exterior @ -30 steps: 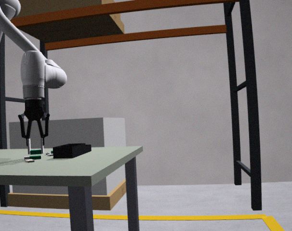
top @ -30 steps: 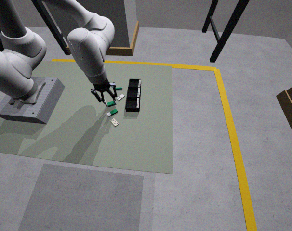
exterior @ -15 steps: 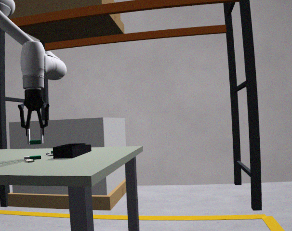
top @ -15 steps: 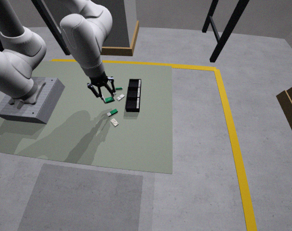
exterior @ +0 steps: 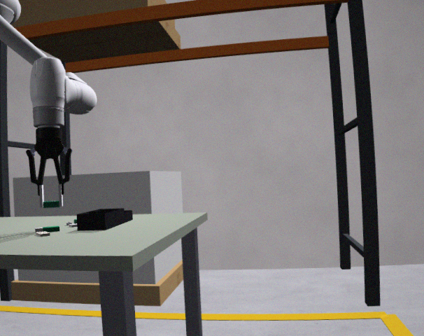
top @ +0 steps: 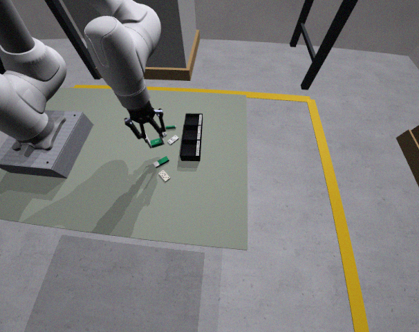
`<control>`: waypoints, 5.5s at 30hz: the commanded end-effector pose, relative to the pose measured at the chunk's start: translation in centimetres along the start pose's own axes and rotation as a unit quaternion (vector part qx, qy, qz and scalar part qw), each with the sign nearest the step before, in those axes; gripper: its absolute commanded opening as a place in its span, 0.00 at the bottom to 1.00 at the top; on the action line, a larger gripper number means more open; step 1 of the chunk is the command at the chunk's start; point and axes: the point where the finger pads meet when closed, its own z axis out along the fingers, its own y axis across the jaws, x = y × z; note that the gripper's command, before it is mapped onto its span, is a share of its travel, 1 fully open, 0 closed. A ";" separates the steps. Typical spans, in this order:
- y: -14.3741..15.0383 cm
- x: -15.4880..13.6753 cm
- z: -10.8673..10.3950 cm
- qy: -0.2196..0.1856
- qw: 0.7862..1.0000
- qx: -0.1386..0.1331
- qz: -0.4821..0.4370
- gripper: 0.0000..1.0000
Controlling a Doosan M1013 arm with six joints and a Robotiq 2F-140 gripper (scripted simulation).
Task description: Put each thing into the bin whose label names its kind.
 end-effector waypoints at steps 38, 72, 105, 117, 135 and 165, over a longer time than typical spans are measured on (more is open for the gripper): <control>-12.4 4.9 -0.1 0.005 0.873 -0.004 -0.488 0.29; -12.4 4.9 0.9 0.000 0.826 0.000 -0.564 0.29; -12.4 4.9 -0.1 0.000 0.826 0.000 -0.564 0.41; -10.0 -3.9 -0.6 0.000 0.789 0.000 -0.615 0.17; -7.8 -12.4 -1.0 0.000 0.789 0.000 -0.615 0.17; -7.9 -12.0 -0.6 0.000 0.789 0.000 -0.615 0.17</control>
